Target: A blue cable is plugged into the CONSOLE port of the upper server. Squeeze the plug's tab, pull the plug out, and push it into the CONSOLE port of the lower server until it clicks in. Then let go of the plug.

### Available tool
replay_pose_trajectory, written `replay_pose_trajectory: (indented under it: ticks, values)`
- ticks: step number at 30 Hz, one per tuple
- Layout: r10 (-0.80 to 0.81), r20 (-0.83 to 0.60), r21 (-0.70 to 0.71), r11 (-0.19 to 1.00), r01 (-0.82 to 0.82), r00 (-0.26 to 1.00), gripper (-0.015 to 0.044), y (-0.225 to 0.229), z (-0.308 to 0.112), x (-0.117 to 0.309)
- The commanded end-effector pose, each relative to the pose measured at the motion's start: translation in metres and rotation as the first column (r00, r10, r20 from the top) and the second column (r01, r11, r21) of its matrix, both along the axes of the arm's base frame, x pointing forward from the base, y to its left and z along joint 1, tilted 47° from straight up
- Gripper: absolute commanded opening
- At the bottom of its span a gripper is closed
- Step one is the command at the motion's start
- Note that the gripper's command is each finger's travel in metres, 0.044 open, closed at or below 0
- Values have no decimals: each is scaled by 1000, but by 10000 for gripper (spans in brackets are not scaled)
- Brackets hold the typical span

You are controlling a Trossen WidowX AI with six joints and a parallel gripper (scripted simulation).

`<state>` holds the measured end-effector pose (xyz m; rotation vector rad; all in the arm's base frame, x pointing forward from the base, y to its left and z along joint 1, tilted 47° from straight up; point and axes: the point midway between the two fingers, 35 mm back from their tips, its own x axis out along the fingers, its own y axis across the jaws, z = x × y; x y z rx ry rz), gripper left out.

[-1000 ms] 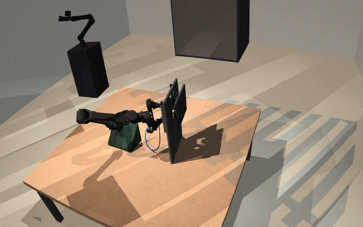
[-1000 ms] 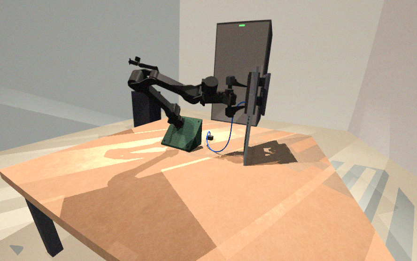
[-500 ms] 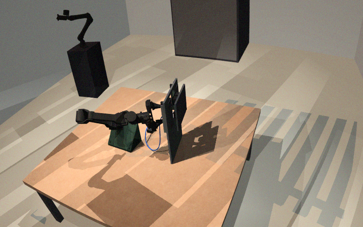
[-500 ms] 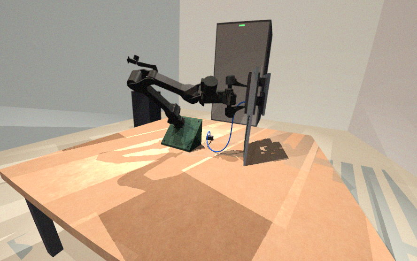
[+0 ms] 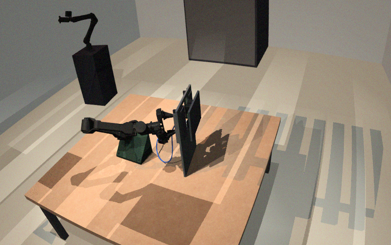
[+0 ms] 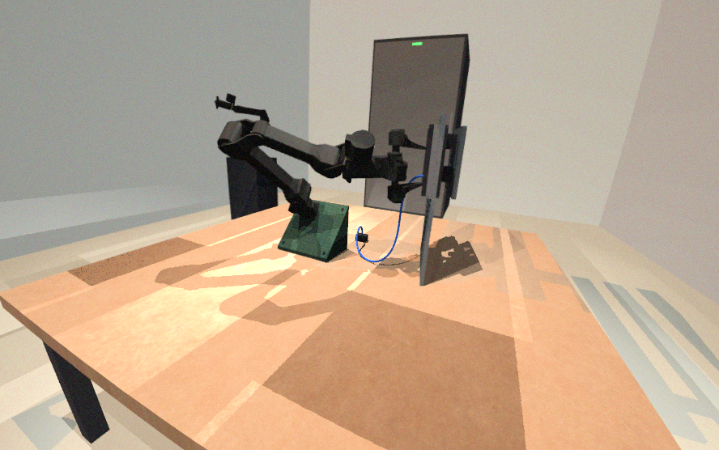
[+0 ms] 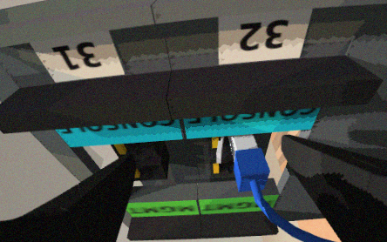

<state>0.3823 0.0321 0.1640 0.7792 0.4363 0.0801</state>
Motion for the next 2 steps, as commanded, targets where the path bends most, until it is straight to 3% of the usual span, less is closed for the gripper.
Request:
replay_pose_trajectory:
  ticks: [1,2]
  values:
    - [1,-1,-2,1000,-1,1000,440,-2,2,0]
    - [1,-1,-2,1000,-1,1000,440,-3,3,0]
